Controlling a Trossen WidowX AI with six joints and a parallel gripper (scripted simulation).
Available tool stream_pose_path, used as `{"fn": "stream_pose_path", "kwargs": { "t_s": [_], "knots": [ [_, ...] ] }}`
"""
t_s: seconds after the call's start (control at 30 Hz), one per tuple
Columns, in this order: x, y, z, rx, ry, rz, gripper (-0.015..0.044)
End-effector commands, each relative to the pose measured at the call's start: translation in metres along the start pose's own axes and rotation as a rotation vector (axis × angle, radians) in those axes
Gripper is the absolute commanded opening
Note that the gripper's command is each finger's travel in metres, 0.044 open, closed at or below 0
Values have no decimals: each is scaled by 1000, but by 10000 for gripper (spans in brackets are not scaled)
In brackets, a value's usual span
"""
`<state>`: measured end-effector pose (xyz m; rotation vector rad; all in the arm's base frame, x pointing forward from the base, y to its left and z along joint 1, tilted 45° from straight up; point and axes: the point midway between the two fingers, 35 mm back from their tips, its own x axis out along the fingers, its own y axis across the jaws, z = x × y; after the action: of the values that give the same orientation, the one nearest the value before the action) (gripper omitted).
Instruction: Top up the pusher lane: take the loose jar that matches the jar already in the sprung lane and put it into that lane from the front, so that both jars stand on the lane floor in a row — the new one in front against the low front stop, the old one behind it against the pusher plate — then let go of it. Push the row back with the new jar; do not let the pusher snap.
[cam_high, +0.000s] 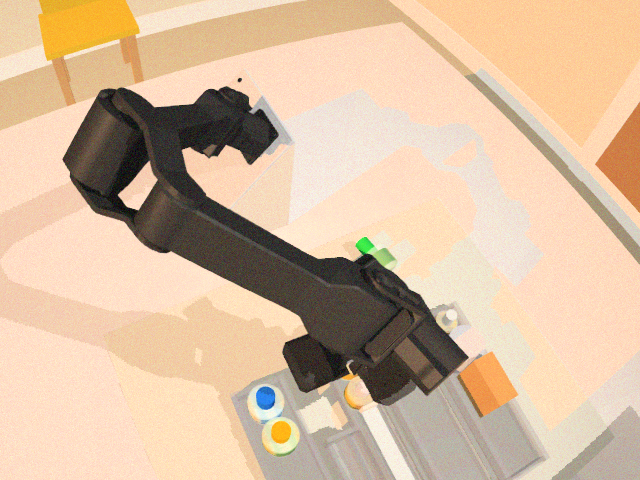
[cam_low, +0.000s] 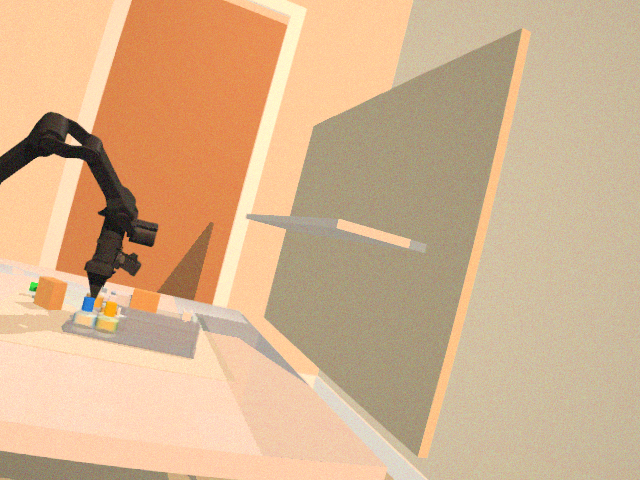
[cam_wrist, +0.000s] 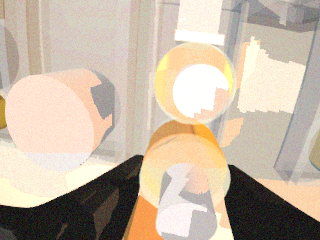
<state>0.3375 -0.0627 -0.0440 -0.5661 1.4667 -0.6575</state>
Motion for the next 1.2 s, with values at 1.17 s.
{"fn": "stream_pose_path", "kwargs": {
  "t_s": [1.17],
  "knots": [
    [1,-1,10,9,-20,-3,0]
  ]
}}
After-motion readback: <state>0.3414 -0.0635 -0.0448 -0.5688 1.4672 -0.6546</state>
